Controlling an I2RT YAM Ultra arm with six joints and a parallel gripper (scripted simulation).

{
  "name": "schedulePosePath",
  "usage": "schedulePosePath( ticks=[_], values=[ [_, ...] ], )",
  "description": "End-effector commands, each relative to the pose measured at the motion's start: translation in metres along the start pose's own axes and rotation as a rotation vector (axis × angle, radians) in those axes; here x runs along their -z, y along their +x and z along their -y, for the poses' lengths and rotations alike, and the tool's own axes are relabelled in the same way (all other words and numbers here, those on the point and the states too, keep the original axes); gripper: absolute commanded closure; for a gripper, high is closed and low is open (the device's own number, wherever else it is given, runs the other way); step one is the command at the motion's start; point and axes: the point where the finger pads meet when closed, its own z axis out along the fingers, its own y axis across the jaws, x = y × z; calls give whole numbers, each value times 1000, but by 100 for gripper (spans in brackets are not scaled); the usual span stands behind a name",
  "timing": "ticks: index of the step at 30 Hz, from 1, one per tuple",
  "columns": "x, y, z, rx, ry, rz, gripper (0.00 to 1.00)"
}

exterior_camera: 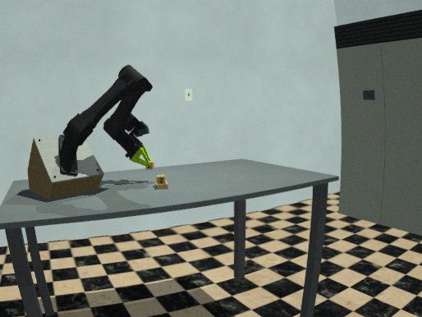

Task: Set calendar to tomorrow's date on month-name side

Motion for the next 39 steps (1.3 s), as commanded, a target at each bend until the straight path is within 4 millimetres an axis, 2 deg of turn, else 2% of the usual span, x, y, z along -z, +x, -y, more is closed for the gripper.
schedulePosePath(
  ticks=[1,8,39],
  values=[
    [14,-16,-8,-24,-6,13,74],
    [21,-19,-4,-11,-5,10,74],
    [21,-20,-5,-19,-6,12,74]
  ],
)
